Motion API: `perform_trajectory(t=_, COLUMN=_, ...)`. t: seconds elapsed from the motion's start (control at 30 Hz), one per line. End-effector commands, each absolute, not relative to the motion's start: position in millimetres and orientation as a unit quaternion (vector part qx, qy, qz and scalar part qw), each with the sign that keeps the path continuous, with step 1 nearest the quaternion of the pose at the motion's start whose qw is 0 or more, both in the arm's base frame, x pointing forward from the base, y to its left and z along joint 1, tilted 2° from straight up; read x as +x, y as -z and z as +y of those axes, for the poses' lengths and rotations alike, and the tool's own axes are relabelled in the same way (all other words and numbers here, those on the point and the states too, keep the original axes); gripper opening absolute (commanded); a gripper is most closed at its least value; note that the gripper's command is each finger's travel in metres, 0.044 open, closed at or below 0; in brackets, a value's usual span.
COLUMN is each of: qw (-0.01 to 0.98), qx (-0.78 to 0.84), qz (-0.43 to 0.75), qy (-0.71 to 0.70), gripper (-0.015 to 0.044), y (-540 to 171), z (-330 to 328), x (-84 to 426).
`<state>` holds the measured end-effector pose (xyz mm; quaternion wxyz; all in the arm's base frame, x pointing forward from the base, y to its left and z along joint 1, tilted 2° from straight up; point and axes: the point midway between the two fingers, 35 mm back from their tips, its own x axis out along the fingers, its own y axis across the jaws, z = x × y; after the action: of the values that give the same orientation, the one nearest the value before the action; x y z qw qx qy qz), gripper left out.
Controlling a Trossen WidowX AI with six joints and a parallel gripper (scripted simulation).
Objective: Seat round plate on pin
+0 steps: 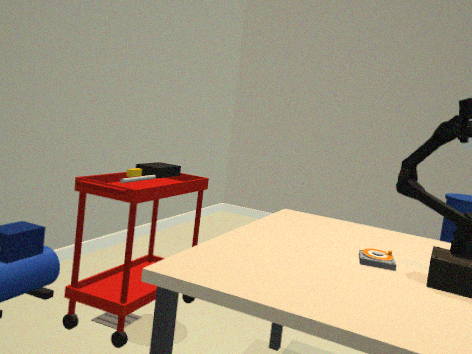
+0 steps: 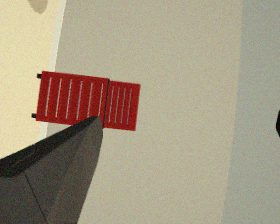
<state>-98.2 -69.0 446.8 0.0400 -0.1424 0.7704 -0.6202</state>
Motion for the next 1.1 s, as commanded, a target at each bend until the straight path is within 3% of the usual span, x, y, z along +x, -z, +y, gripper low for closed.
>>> perform_trajectory(t=0.0, qw=0.038, qx=-0.137, qz=0.769, qy=0.624, gripper=0.0374, y=-446.3, z=-67.0, x=-100.1)
perform_trajectory(t=0.23, qw=-0.047, qx=0.056, qz=0.667, qy=0.742, gripper=0.0190, y=-421.2, z=22.1, x=-149.3)
perform_trajectory(t=0.47, qw=-0.155, qx=0.198, qz=0.532, qy=0.809, gripper=0.0006, y=-389.5, z=109.9, x=-149.7)
perform_trajectory(t=0.83, qw=-0.349, qx=0.342, qz=0.282, qy=0.825, gripper=0.0000, y=-330.9, z=217.4, x=-80.5)
perform_trajectory(t=1.07, qw=-0.491, qx=0.389, qz=0.100, qy=0.773, gripper=0.0000, y=-288.2, z=254.8, x=3.0)
